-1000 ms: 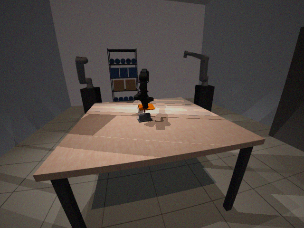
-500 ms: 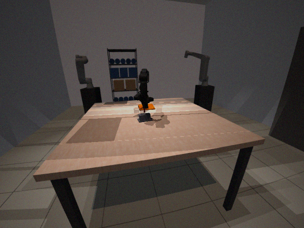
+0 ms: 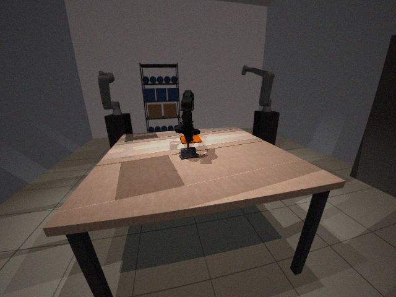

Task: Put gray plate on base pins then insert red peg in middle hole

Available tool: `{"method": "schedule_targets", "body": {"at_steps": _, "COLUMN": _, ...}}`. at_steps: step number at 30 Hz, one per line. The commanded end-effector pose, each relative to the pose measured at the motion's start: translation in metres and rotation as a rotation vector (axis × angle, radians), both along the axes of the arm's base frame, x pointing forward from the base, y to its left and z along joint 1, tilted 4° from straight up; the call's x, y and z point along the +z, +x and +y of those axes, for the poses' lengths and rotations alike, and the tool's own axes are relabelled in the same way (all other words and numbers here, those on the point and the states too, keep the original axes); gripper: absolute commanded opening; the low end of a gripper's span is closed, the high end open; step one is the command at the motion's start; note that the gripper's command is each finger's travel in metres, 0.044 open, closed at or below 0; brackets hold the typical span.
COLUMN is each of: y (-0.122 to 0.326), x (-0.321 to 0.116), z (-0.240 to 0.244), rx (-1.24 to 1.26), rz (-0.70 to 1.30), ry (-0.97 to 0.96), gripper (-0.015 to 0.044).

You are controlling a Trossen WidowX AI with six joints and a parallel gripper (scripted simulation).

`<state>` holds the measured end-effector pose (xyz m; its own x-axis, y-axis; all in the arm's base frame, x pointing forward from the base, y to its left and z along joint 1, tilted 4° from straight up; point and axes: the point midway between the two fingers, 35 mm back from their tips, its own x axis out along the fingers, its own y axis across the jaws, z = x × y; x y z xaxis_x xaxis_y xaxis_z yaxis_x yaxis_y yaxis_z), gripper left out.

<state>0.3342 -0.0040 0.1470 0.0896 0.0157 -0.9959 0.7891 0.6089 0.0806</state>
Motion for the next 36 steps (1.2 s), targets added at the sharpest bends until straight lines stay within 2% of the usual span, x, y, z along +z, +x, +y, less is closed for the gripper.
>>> {"method": "schedule_targets", "body": {"at_steps": 1, "y": 0.0001, "x": 0.0011, "z": 0.0, "rx": 0.0, "rz": -0.001, "ry": 0.0, "gripper": 0.0}}
{"method": "schedule_targets", "body": {"at_steps": 35, "y": 0.0006, "x": -0.0014, "z": 0.0006, "rx": 0.002, "rz": -0.001, "ry": 0.0, "gripper": 0.0}}
{"method": "schedule_targets", "body": {"at_steps": 36, "y": 0.0006, "x": -0.0014, "z": 0.0006, "rx": 0.002, "rz": -0.001, "ry": 0.0, "gripper": 0.0026}}
